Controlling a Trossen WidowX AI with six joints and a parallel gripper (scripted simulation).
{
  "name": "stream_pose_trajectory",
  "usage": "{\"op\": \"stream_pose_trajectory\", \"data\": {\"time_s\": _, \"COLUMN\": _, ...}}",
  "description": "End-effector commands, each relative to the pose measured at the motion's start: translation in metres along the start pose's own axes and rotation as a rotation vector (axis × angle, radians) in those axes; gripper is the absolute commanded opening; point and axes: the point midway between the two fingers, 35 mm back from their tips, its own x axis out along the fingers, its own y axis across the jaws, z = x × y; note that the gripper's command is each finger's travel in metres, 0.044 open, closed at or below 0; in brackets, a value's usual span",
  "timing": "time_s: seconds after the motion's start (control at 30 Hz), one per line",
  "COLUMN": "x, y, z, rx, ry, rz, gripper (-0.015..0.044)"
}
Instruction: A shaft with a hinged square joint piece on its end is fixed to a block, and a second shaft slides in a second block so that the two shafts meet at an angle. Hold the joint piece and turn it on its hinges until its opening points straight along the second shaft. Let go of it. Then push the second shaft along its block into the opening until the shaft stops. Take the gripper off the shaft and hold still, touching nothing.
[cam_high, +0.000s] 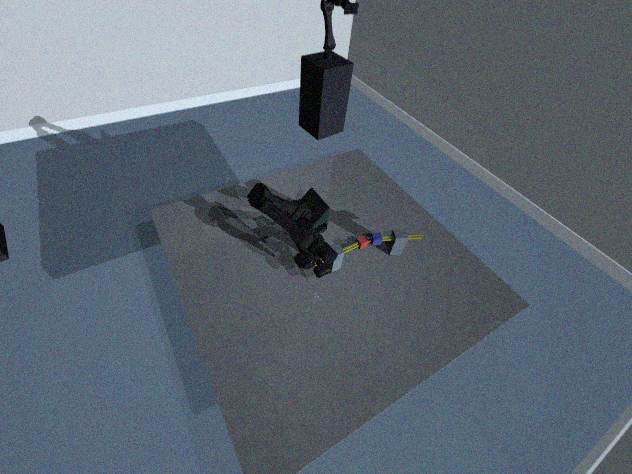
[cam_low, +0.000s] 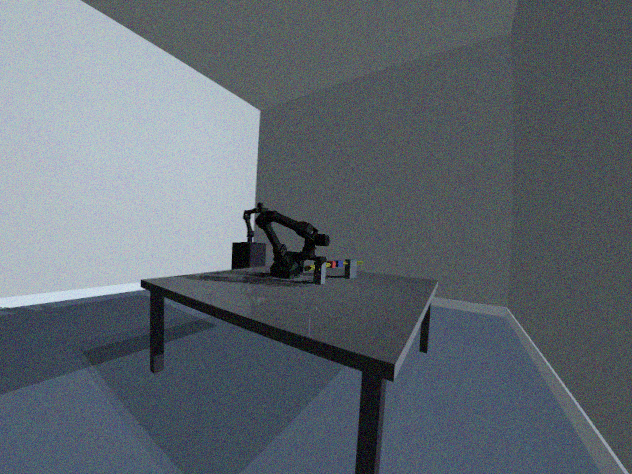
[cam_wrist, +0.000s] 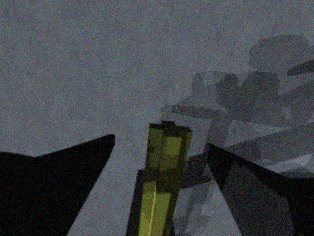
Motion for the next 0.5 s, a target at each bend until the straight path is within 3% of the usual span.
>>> {"op": "stream_pose_trajectory", "data": {"time_s": 0.0, "x": 0.0, "y": 0.0, "z": 0.0, "rx": 0.0, "ry": 0.001, "rz": 0.001, "gripper": 0.044}}
{"op": "stream_pose_trajectory", "data": {"time_s": 0.2, "x": -0.003, "y": 0.0, "z": 0.0, "rx": -0.001, "ry": 0.001, "rz": 0.001, "gripper": 0.044}}
{"op": "stream_pose_trajectory", "data": {"time_s": 0.47, "x": -0.037, "y": 0.0, "z": 0.001, "rx": -0.003, "ry": 0.002, "rz": 0.001, "gripper": 0.044}}
